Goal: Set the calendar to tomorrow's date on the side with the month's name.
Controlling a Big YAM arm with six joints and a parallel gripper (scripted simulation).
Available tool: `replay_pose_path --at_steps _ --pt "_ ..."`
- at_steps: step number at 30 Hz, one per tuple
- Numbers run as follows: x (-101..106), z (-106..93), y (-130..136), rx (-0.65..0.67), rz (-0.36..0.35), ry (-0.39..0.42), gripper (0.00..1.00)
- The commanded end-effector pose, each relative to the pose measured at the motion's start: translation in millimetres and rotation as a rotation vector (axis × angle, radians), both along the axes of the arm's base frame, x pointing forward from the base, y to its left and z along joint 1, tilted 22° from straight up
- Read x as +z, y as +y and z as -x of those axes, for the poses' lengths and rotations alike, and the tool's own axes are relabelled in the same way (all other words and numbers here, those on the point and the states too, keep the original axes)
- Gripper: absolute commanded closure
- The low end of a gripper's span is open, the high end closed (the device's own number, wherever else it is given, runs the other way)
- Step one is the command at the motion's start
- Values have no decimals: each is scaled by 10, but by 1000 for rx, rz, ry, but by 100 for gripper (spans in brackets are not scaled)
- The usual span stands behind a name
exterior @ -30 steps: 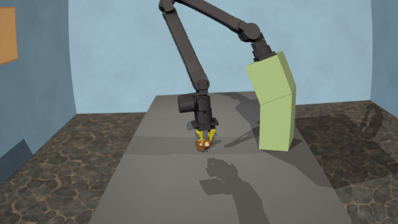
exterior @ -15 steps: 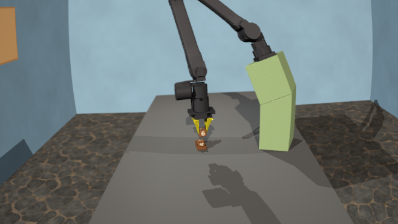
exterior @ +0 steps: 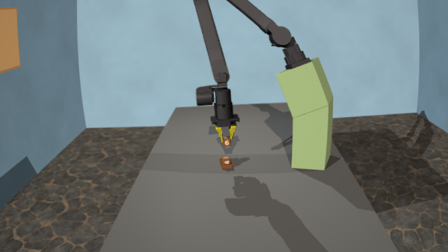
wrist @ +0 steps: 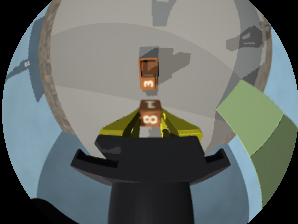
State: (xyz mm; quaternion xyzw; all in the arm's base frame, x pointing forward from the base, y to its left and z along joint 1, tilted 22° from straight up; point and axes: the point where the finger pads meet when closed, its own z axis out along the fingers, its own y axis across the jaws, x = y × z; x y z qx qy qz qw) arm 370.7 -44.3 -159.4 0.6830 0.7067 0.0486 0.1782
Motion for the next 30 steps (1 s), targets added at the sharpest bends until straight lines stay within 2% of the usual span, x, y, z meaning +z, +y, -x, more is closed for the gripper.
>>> replay_pose_path --at_steps 1,4,6,7,9,23,24,30 --pt "202 28 -426 28 25 -4 74" --pt "234 64 -545 24 25 -5 74" --pt "234 64 -545 24 25 -5 74" --pt "112 136 -437 49 18 29 74" --pt "112 136 -439 49 18 29 74" --pt "142 -19 -554 27 29 -12 74" --pt "120 23 -553 26 27 -5 74" --pt "15 -58 -593 24 28 -12 74"
